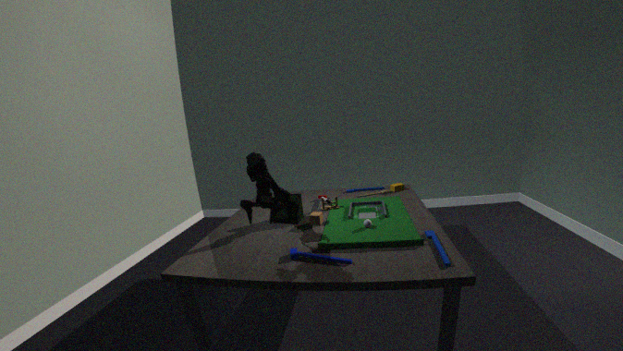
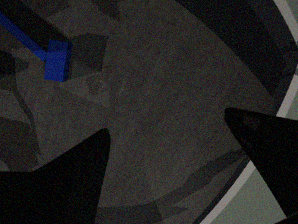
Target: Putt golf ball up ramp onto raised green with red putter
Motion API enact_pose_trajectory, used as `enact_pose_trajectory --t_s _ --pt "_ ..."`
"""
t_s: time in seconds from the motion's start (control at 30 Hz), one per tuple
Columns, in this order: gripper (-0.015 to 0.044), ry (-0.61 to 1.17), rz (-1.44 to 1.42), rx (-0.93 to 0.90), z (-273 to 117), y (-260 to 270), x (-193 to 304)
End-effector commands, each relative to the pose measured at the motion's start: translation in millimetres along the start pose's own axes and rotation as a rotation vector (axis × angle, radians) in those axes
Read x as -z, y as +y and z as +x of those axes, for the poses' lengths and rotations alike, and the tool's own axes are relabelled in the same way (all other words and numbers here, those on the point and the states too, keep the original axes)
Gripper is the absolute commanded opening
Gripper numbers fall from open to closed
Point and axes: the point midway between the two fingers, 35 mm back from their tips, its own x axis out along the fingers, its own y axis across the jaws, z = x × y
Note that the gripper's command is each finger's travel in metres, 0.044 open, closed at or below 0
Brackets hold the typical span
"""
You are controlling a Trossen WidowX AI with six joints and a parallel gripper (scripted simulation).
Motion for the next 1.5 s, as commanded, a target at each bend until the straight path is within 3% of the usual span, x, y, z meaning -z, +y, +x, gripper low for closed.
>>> enact_pose_trajectory --t_s 0.0,0.4,0.73,1.03,1.27,1.47 --pt "0.0440 -0.040 -0.138 -0.114 11 49 -27" --pt "0.0440 -0.155 -0.675 -0.382 6 237 -70" --pt "0.0440 -0.236 -1.114 -0.548 -47 394 -26" --pt "0.0440 -0.311 -1.558 -0.617 -99 505 67" --pt "0.0440 -0.371 -1.972 -0.605 -129 568 180" --pt "0.0440 -0.411 -2.342 -0.525 -132 588 292"
